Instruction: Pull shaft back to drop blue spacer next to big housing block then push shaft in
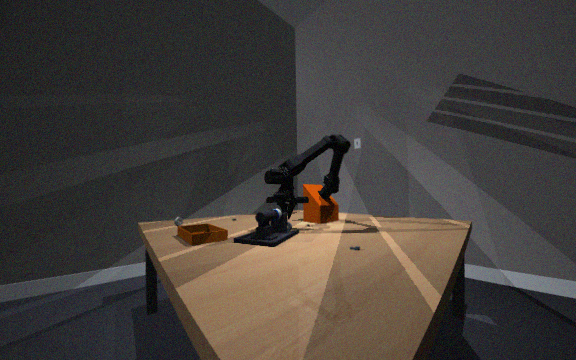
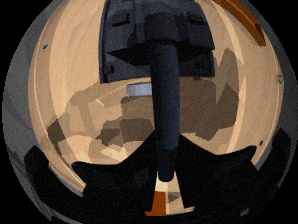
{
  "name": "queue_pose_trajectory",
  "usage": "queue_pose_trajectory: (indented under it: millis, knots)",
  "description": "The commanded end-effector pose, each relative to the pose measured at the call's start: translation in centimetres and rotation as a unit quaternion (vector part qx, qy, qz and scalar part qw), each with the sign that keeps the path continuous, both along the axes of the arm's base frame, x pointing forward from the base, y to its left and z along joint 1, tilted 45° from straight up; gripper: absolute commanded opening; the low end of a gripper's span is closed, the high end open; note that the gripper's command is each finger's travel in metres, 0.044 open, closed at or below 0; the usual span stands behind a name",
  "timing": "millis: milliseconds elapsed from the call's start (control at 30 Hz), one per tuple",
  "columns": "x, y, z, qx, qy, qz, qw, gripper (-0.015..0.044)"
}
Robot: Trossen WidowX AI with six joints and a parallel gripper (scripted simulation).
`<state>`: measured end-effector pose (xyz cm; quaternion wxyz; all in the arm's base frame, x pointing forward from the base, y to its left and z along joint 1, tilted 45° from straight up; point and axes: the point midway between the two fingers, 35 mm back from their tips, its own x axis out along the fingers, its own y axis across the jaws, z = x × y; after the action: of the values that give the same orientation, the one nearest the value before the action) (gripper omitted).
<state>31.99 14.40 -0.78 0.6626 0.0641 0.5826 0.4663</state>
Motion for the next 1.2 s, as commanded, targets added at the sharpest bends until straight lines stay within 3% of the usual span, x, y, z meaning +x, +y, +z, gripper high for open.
queue_pose_trajectory:
  millis: [0,1167]
  knots:
    - [-0.1,-0.06,-0.05,0.0,-0.001,0.001,1.0,0.0]
    - [-0.46,-0.25,-0.18,-0.001,-0.001,0.001,1.0,0.0]
